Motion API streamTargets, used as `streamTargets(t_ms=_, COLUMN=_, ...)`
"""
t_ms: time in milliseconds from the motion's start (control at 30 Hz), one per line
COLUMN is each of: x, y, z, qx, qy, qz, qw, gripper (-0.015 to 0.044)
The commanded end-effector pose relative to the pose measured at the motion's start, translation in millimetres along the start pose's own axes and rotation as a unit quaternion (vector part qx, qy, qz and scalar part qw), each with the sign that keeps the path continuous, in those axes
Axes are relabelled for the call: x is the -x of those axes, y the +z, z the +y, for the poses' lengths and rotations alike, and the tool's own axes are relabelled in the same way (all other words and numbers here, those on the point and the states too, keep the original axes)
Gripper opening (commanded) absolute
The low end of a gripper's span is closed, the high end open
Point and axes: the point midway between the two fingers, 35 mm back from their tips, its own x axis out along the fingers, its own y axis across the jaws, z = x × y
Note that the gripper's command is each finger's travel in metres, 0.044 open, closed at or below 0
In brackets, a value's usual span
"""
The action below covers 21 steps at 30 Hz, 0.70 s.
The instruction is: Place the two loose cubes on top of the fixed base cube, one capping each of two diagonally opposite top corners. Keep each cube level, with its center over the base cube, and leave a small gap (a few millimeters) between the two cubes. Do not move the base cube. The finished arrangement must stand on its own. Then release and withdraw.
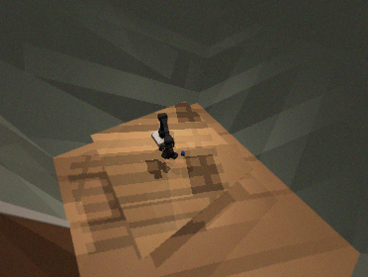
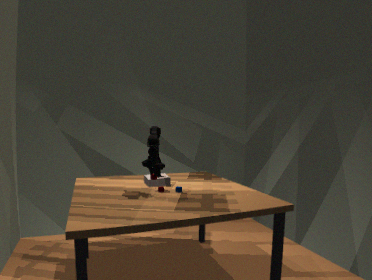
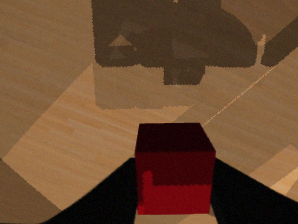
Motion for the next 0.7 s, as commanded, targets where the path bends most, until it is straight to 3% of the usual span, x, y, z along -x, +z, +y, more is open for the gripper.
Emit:
streamTargets(t_ms=0, x=-5.1, y=-11.4, z=5.1, qx=0.037, qy=-0.004, qz=0.003, qw=0.999, gripper=0.0105)
streamTargets(t_ms=667, x=-17.5, y=-67.9, z=35.8, qx=0.220, qy=-0.001, qz=0.007, qw=0.976, gripper=0.0105)
